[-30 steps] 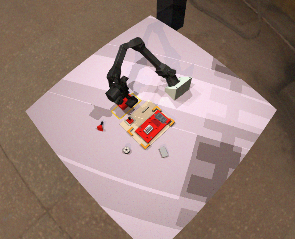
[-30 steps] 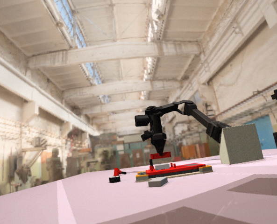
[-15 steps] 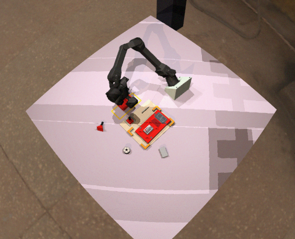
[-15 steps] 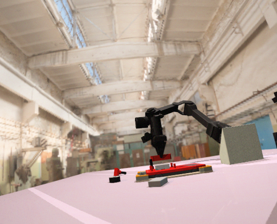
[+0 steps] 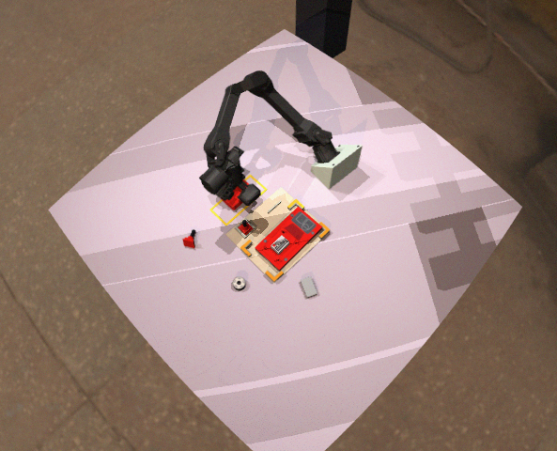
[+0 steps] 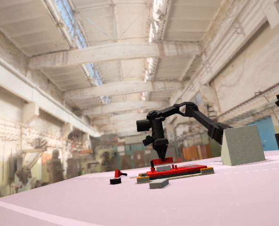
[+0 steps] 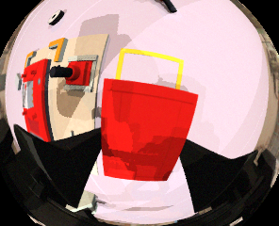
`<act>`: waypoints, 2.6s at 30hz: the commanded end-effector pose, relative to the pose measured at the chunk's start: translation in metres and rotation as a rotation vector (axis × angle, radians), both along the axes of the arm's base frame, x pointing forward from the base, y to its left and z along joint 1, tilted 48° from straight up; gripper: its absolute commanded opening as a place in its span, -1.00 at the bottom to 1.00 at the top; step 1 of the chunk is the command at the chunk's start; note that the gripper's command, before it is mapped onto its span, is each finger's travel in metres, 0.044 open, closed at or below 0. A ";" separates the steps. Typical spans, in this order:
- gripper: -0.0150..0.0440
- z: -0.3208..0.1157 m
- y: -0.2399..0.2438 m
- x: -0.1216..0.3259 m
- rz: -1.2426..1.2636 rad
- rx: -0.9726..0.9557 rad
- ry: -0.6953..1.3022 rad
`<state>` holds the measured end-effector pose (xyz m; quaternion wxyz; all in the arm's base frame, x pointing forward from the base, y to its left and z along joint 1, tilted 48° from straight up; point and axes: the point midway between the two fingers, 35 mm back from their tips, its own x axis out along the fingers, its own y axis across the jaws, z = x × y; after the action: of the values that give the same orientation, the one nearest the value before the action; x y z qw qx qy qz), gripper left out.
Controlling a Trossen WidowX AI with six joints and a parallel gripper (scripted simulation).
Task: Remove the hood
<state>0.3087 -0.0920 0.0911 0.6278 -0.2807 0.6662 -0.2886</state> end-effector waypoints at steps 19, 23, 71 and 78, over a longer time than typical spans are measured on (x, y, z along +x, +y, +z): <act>-0.49 -0.009 -0.011 -0.003 0.003 -0.006 0.004; -0.49 -0.010 -0.013 -0.004 0.003 -0.007 0.004; -0.49 -0.025 -0.029 -0.005 0.003 -0.008 0.004; 0.13 -0.023 -0.028 -0.004 -0.001 -0.005 -0.001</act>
<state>0.3040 -0.1203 0.0675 0.6272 -0.2823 0.6654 -0.2903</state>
